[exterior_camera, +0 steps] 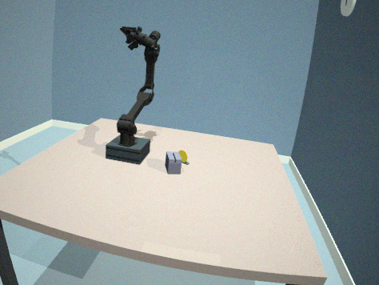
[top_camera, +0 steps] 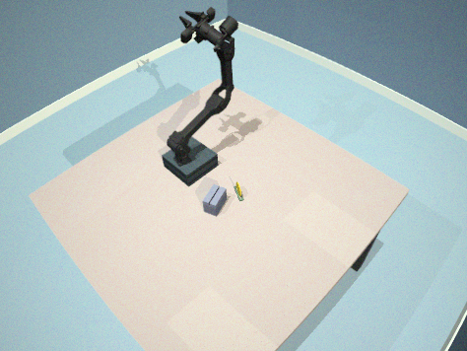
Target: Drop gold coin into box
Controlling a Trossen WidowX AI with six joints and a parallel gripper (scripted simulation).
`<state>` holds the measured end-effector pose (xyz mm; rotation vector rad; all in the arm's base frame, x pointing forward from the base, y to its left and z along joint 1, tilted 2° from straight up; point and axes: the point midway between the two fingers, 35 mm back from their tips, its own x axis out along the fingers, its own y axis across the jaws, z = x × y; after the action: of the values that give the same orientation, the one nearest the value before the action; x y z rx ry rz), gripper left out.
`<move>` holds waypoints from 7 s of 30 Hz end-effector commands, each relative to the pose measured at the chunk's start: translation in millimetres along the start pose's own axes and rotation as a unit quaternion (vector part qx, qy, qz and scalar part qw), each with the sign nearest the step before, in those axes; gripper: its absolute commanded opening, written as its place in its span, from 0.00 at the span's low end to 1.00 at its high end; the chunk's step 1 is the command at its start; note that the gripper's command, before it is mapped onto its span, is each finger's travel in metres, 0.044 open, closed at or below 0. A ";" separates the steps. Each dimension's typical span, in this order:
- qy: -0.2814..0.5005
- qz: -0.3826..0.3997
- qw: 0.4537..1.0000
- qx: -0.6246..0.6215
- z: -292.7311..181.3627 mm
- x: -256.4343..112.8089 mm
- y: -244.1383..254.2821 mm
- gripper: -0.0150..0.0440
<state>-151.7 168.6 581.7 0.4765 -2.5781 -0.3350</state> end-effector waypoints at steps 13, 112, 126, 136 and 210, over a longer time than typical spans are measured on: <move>0.197 -0.284 0.916 -0.204 -85.8 44.8 -233.9 0.53; 0.831 -0.155 -0.464 -0.265 258.9 -563.9 -318.0 0.53; 0.831 -0.155 -0.464 -0.265 278.0 -573.9 -324.8 0.53; 0.831 -0.155 -0.465 -0.265 292.0 -579.8 -329.8 0.53; 0.830 -0.157 -0.464 -0.267 225.0 -544.5 -306.0 0.25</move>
<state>259.7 136.0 57.3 -0.6679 -4.5923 0.5855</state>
